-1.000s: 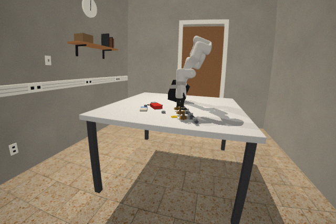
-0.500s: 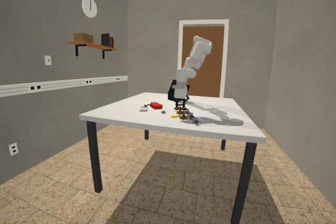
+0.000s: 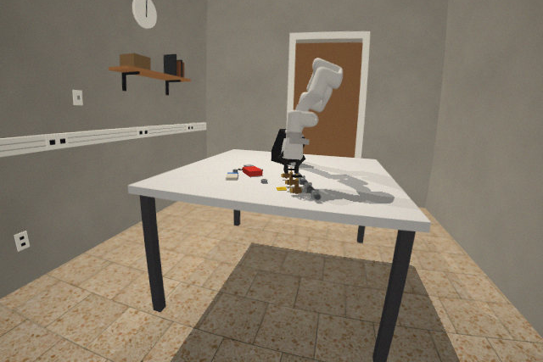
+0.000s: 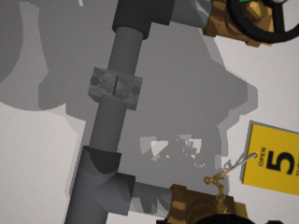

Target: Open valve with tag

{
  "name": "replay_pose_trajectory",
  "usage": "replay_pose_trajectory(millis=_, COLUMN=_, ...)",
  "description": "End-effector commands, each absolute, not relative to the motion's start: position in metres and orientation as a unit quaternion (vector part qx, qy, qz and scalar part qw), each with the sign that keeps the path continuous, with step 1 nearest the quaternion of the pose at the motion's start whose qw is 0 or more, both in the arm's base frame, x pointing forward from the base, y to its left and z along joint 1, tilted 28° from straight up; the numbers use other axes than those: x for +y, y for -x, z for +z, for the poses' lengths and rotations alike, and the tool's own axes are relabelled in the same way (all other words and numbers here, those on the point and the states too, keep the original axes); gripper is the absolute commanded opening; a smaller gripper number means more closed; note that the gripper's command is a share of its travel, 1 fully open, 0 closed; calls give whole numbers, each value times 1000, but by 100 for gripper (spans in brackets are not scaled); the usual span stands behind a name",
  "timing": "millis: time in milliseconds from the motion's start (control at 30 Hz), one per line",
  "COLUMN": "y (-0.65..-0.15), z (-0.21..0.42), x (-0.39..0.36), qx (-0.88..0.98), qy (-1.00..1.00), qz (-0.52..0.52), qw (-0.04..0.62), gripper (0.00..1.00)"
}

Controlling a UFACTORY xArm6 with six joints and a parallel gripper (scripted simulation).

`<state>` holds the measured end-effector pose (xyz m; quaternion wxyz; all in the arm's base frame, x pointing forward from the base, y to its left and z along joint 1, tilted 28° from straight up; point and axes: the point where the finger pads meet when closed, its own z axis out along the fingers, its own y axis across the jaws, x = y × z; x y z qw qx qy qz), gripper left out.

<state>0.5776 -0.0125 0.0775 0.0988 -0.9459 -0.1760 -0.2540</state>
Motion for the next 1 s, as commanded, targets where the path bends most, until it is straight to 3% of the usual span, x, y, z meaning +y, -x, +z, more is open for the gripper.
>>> replay_pose_trajectory(millis=0, y=-579, z=79, x=-13, qx=-301, qy=905, qz=-292, qw=69, gripper=0)
replay_pose_trajectory(millis=400, y=-579, z=79, x=-13, qx=-522, qy=792, qz=-318, qw=-4, gripper=0)
replay_pose_trajectory(millis=900, y=-579, z=79, x=-13, qx=-559, qy=766, qz=-318, qw=-19, gripper=0)
replay_pose_trajectory(millis=933, y=-579, z=79, x=-13, qx=-559, qy=766, qz=-318, qw=-19, gripper=100)
replay_pose_trajectory(millis=967, y=-579, z=79, x=-13, qx=-559, qy=766, qz=-318, qw=-19, gripper=100)
